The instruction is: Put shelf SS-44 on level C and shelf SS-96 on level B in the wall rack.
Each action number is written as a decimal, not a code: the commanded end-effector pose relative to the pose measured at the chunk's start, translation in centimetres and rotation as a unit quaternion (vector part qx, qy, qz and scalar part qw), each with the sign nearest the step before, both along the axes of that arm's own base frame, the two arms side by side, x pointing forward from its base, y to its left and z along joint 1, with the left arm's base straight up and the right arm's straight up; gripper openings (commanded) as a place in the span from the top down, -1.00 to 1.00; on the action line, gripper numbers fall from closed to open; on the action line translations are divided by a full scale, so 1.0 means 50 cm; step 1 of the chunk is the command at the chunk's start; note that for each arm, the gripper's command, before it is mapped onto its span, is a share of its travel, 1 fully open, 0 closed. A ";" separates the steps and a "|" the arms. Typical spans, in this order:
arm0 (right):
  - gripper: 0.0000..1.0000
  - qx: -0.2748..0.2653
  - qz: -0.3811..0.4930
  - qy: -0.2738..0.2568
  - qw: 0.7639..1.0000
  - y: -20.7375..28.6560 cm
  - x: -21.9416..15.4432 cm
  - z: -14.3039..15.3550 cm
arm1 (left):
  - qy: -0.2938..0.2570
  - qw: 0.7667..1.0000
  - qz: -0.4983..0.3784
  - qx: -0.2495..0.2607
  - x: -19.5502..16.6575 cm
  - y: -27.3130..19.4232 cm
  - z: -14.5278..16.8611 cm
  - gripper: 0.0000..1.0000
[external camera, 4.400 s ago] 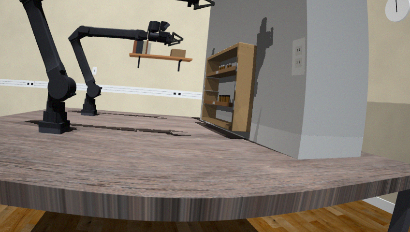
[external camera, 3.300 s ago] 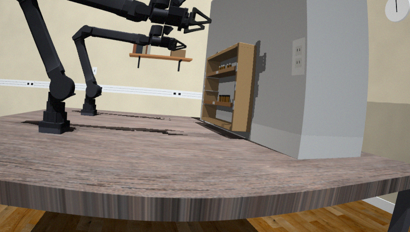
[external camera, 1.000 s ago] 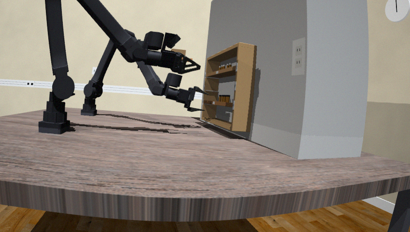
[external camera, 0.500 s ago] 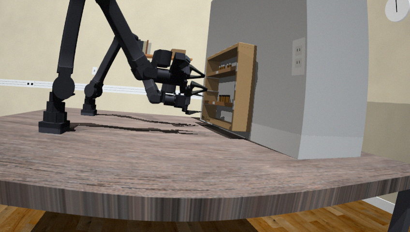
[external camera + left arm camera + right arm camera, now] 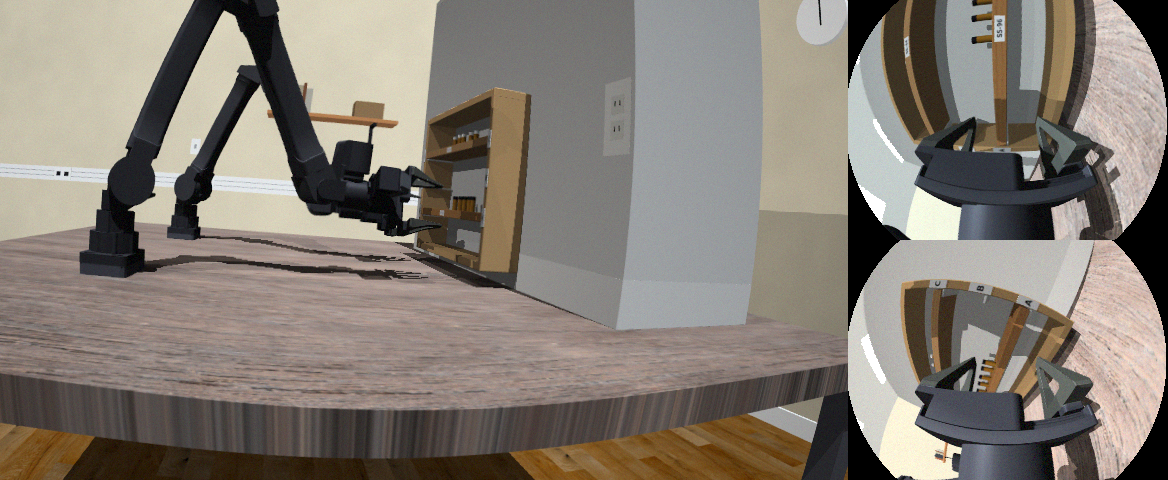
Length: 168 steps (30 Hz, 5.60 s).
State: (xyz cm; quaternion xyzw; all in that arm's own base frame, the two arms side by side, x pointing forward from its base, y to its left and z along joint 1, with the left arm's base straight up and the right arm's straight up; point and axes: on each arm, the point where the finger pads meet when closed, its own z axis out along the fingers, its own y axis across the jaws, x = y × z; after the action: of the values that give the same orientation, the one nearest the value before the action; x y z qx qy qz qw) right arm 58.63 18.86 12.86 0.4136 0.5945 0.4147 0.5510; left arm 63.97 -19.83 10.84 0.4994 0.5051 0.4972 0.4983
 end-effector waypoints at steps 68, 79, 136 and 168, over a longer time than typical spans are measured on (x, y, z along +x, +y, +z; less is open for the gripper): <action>-0.68 0.163 -0.017 -0.032 0.986 0.041 0.234 0.033 | -0.013 1.000 0.003 0.006 0.172 0.008 0.025 -0.68; 0.47 0.168 -0.013 -0.043 0.985 0.050 0.222 0.049 | -0.017 1.000 0.001 0.004 0.160 0.003 0.045 0.31; 0.76 0.164 -0.014 -0.040 0.986 0.043 0.019 0.047 | -0.030 1.000 0.000 -0.004 -0.050 -0.003 0.074 0.76; 0.76 0.165 -0.013 -0.049 0.985 0.042 -0.112 0.065 | -0.039 0.999 0.000 -0.004 -0.182 -0.003 0.093 0.76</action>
State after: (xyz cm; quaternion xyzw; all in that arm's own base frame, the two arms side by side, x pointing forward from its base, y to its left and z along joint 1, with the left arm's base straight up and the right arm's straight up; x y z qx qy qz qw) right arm 53.86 20.66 12.11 0.5005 0.5113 0.4938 0.4942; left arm 55.90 -19.52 12.20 0.4983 0.5032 0.5004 0.4981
